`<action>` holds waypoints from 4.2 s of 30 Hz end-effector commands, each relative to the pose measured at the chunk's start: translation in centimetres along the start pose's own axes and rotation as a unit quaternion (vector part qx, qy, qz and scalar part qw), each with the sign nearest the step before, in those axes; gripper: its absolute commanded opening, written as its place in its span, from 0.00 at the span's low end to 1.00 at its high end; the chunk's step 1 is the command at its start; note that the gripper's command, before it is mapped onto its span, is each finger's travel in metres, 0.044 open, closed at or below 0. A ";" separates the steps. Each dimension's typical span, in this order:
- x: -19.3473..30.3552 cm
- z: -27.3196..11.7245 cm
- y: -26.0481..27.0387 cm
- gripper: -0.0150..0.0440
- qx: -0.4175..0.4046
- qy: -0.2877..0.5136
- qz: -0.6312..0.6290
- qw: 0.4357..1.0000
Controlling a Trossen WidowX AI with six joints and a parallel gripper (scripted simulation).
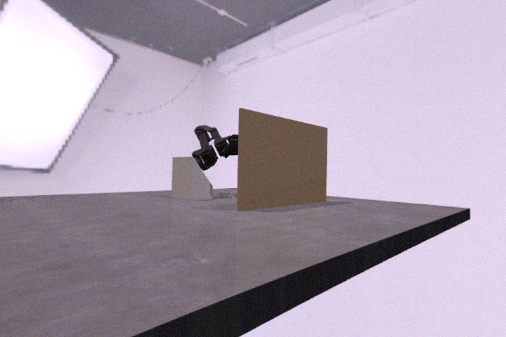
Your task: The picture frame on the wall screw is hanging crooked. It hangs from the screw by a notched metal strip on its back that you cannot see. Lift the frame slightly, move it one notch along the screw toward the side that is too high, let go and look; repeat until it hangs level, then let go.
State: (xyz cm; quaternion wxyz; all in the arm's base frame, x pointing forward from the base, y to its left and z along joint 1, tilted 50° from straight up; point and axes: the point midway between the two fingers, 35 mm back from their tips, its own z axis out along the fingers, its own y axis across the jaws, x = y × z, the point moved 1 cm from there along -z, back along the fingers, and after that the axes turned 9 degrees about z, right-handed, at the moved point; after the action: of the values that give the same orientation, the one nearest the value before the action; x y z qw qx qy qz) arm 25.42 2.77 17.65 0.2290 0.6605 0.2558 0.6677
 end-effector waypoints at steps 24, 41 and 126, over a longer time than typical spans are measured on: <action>-0.1 6.6 -0.2 0.69 -0.001 0.005 0.003 1.000; 0.0 8.5 -0.1 0.69 -0.001 0.006 0.003 1.000; 0.0 10.6 -0.1 0.25 -0.002 0.006 0.003 1.000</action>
State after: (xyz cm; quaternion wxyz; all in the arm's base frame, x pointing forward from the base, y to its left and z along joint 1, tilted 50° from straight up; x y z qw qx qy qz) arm 35.97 3.26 17.47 0.2284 0.6567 0.2550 0.6720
